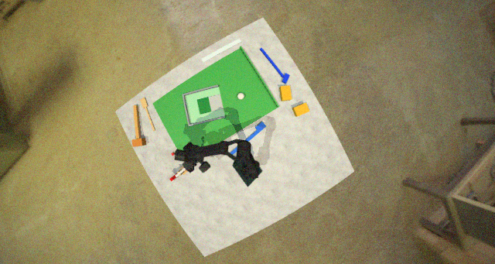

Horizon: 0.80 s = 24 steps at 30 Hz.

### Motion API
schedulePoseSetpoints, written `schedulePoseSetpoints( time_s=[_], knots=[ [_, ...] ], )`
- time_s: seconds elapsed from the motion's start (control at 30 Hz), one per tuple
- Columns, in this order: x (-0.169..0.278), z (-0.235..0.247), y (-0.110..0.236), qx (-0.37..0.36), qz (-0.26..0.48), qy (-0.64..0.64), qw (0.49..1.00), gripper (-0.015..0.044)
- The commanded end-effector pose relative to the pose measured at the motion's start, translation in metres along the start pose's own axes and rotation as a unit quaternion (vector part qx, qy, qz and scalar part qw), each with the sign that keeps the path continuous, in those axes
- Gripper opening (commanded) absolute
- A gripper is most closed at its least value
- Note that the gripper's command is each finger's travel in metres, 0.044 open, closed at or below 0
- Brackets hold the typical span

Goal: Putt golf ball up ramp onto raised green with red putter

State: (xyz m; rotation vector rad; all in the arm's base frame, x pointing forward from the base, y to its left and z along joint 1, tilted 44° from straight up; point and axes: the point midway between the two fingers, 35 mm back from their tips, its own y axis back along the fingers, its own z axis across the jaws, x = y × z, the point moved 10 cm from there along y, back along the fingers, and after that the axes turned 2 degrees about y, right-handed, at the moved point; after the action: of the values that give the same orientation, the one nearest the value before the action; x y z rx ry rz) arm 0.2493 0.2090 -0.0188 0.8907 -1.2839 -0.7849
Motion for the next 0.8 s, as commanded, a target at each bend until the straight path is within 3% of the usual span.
schedulePoseSetpoints(
  time_s=[0.0,0.77],
  knots=[
    [0.005,0.001,-0.016,-0.001,0.004,0.002,1.000,0.0440],
    [0.013,0.001,-0.044,-0.001,0.005,0.002,1.000,0.0440]
  ],
)
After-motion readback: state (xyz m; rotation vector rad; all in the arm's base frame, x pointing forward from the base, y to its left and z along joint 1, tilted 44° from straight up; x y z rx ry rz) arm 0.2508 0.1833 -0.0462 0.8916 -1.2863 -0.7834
